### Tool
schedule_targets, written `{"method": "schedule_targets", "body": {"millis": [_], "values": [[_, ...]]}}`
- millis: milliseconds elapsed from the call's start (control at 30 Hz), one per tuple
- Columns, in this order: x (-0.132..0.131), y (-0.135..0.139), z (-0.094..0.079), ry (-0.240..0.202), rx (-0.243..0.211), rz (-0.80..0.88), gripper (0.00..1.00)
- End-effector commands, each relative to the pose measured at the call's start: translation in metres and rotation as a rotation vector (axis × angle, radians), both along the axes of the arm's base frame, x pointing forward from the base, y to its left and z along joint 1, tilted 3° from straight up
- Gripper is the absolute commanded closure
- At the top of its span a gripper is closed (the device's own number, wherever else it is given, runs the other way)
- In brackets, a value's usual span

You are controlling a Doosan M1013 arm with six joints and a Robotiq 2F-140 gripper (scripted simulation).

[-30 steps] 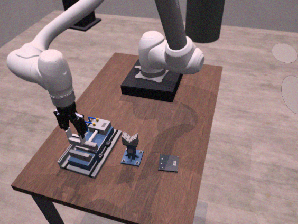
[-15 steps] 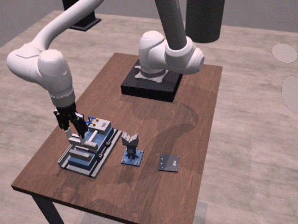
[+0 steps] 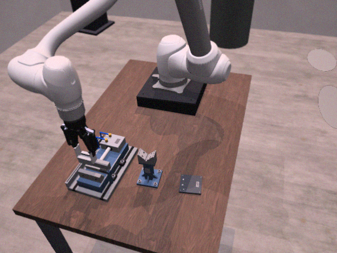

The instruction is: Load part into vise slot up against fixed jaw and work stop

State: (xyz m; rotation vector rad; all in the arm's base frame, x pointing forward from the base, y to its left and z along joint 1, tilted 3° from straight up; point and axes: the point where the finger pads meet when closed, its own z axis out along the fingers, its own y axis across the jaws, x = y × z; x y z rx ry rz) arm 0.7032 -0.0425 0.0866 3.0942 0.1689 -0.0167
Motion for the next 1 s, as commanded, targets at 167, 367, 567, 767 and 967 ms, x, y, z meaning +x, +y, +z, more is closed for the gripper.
{"method": "schedule_targets", "body": {"millis": [167, 367, 567, 767, 967], "values": [[-0.002, -0.0032, -0.0059, 0.005, 0.0, 0.004, 1.0], [-0.002, -0.0032, -0.0066, 0.005, 0.0, 0.004, 1.0], [-0.002, -0.0033, -0.0087, 0.005, 0.0, 0.005, 1.0], [-0.0021, -0.0035, -0.0121, 0.005, 0.0, 0.005, 1.0], [-0.0021, -0.0036, -0.0149, 0.005, 0.0, 0.005, 1.0]]}}
